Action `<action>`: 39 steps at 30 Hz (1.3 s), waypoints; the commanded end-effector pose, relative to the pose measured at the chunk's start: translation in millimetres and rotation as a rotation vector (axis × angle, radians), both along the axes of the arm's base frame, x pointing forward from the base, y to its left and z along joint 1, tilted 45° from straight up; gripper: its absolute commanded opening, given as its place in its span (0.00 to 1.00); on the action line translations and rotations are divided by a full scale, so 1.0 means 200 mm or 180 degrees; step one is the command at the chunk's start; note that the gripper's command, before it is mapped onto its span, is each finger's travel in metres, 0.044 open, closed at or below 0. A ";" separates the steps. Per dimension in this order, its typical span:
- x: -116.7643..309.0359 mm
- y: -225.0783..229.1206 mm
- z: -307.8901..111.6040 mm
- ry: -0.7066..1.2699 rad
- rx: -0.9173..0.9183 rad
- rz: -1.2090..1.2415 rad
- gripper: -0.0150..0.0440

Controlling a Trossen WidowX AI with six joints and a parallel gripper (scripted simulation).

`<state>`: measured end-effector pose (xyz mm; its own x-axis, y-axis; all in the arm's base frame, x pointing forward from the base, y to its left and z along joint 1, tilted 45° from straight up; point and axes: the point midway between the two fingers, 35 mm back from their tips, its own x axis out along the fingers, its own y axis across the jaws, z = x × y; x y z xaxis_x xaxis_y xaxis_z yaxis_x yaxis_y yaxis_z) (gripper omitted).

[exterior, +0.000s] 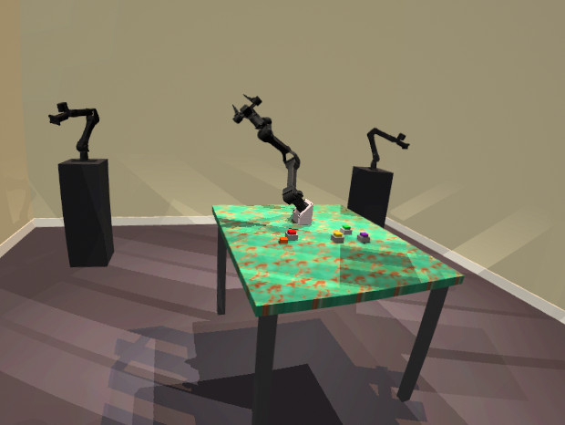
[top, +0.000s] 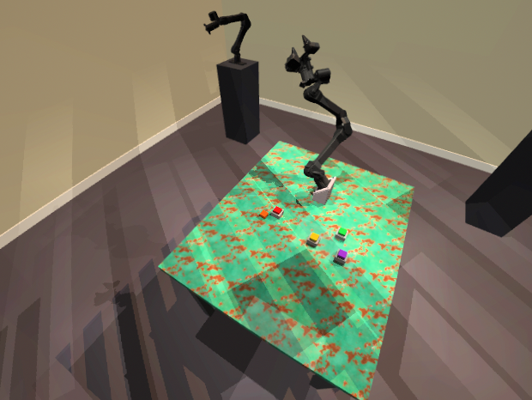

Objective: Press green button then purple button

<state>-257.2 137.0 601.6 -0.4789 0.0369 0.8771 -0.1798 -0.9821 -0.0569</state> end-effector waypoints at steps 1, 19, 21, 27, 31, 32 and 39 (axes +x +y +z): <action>0.02 -0.02 0.01 0.0042 -0.0015 0.0051 0.93; 1.58 -0.96 0.30 0.1889 0.1002 0.3825 0.93; 1.79 -1.00 0.25 0.2025 0.1231 0.4253 0.93; 2.39 -1.00 -0.01 0.2333 0.2088 0.5442 0.93; 2.75 -0.91 -0.25 0.2444 0.2816 0.6108 0.93; 2.83 -0.88 -0.32 0.2459 0.3018 0.6251 0.93; 3.26 -0.58 -0.87 0.2401 0.4635 0.6905 0.93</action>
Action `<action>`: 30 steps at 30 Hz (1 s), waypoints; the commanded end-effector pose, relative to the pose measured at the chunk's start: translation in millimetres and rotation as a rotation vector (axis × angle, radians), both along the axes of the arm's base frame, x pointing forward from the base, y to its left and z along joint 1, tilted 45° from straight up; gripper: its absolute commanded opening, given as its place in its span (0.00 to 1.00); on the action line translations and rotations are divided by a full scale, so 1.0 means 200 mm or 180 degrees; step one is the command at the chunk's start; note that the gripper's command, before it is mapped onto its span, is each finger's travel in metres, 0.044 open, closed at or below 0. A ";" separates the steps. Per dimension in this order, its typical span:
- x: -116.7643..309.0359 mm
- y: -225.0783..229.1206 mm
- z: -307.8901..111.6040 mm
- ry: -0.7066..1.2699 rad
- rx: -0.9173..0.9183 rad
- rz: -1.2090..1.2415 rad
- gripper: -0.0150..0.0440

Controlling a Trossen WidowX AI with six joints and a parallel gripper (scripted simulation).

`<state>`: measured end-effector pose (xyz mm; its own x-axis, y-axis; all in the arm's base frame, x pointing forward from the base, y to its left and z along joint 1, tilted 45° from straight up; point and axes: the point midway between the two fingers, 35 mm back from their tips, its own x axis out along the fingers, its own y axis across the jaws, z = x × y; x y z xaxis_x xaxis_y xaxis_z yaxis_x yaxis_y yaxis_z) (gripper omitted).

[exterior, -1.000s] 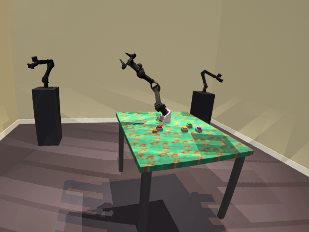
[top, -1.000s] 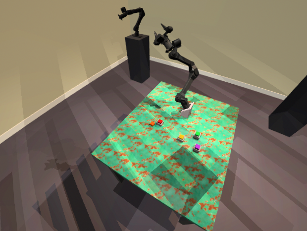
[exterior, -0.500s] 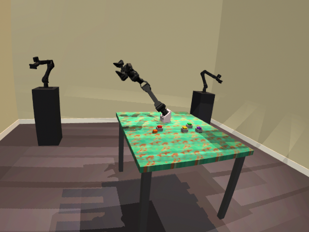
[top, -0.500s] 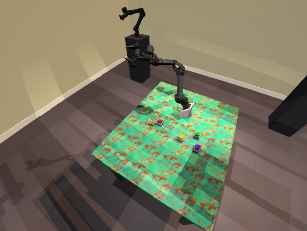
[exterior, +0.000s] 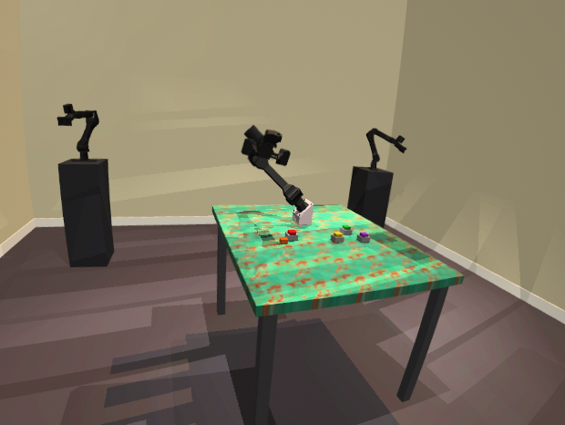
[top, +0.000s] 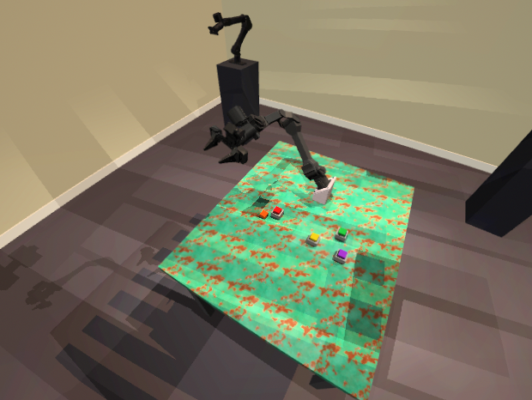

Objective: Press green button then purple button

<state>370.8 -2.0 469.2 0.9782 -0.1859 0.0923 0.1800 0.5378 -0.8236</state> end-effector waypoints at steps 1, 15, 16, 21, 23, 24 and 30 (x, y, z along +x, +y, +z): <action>0.17 0.17 -0.30 0.0551 0.0479 0.0200 0.93; 0.15 0.88 -1.62 0.2888 0.1811 -0.0262 0.93; 0.11 0.92 -1.71 0.3035 0.1847 -0.0388 0.93; -0.19 1.05 -2.14 0.3615 0.1852 -0.1214 0.93; -0.33 1.07 -2.29 0.3737 0.1760 -0.1623 0.93; -0.41 1.07 -2.36 0.3766 0.1693 -0.1837 0.93; -0.85 0.97 -2.65 0.3416 0.1065 -0.3045 0.93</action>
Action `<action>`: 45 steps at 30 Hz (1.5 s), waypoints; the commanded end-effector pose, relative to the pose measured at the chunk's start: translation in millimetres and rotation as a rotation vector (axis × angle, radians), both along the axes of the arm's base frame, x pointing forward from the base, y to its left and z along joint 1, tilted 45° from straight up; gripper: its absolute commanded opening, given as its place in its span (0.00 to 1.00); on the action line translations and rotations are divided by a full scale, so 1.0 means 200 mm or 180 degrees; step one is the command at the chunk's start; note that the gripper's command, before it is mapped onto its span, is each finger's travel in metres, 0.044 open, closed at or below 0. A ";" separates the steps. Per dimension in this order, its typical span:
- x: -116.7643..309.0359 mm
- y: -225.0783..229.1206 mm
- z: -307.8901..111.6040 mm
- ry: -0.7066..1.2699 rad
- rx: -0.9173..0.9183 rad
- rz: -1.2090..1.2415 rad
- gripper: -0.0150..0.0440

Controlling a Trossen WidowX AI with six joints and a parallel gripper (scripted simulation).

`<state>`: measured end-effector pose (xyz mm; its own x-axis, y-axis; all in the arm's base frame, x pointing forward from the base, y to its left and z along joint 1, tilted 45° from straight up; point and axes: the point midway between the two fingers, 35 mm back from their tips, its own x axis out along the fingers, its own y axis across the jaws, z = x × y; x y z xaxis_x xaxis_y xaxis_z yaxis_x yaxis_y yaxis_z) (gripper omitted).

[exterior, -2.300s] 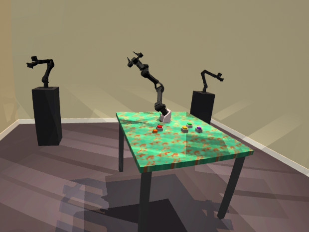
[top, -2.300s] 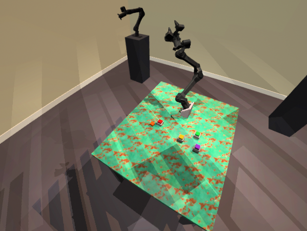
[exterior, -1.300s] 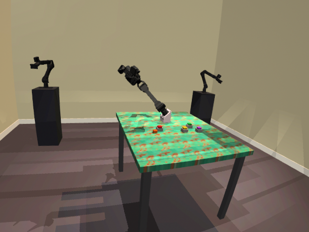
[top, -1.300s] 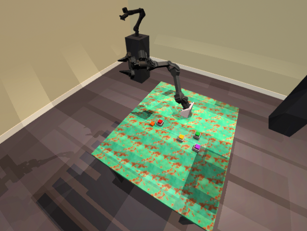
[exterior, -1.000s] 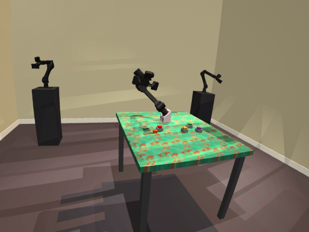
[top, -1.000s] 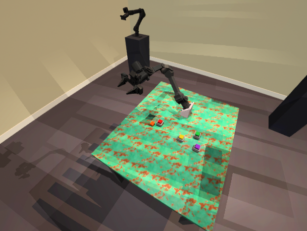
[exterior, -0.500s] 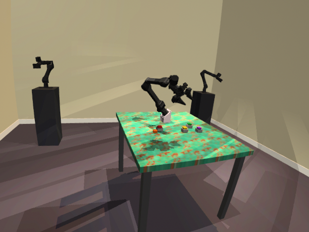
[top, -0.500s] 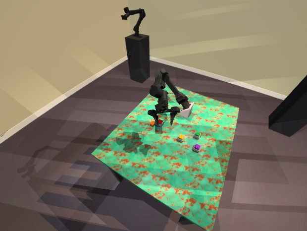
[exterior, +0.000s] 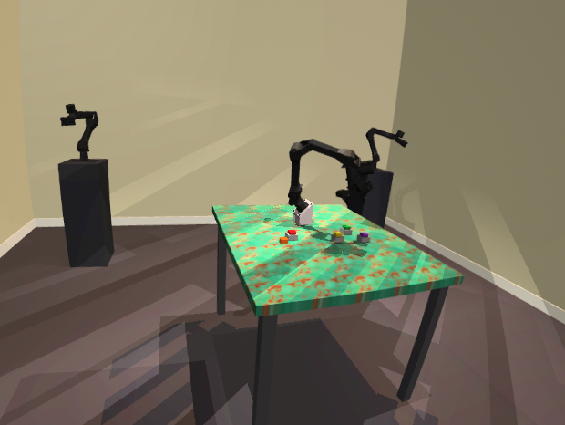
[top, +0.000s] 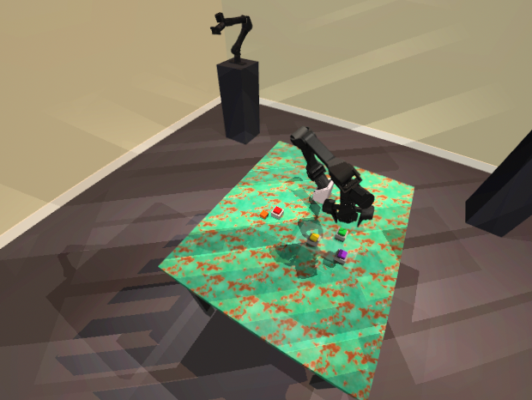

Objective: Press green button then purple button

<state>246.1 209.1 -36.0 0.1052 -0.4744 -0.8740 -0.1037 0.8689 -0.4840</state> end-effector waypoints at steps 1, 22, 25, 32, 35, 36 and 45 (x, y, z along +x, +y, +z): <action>-0.26 -0.10 -0.14 0.0017 -0.0784 -0.0336 0.93; -0.26 -0.32 -0.37 0.0006 -0.0829 -0.0350 0.31; -0.26 -0.32 -0.37 0.0006 -0.0829 -0.0350 0.29; -0.26 -0.33 -0.38 0.0006 -0.0829 -0.0350 0.29; -0.26 -0.34 -0.39 0.0005 -0.0829 -0.0350 0.29; -0.26 -0.35 -0.40 0.0005 -0.0829 -0.0350 0.29; -0.25 -0.40 -0.45 0.0004 -0.0831 -0.0350 0.29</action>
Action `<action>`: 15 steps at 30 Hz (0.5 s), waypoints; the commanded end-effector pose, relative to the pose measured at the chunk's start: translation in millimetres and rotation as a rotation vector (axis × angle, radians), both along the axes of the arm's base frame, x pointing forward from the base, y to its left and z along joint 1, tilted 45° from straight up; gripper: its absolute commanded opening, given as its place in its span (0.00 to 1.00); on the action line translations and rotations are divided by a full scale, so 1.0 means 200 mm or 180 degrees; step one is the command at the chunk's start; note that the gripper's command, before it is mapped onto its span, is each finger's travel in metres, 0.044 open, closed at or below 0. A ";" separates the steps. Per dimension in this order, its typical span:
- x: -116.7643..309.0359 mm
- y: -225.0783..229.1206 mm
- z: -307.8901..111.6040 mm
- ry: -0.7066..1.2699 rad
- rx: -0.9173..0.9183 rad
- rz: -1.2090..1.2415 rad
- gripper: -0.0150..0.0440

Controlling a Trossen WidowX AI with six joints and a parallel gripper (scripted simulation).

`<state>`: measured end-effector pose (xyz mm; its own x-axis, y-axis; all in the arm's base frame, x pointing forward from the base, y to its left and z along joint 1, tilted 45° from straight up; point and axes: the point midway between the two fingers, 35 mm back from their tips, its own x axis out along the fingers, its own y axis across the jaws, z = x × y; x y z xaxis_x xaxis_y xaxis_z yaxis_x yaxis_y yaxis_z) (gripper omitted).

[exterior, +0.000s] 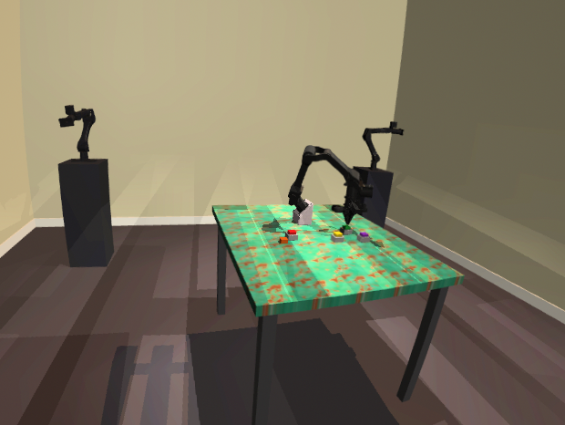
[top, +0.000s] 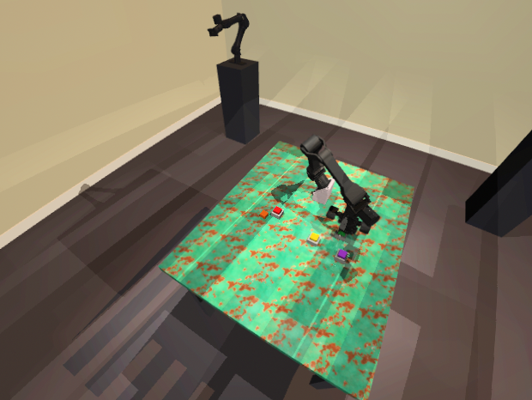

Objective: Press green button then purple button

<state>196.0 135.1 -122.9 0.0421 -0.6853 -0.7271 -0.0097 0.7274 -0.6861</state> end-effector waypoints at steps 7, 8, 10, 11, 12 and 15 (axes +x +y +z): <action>0.00 -0.07 -0.05 0.0020 -0.0032 0.0010 0.29; 0.00 -0.07 -0.05 0.0020 -0.0032 0.0010 0.29; 0.00 -0.07 -0.05 0.0020 -0.0032 0.0010 0.29; 0.00 -0.07 -0.05 0.0020 -0.0032 0.0010 0.29; 0.00 -0.07 -0.05 0.0020 -0.0032 0.0010 0.29; 0.00 -0.07 -0.05 0.0020 -0.0032 0.0010 0.29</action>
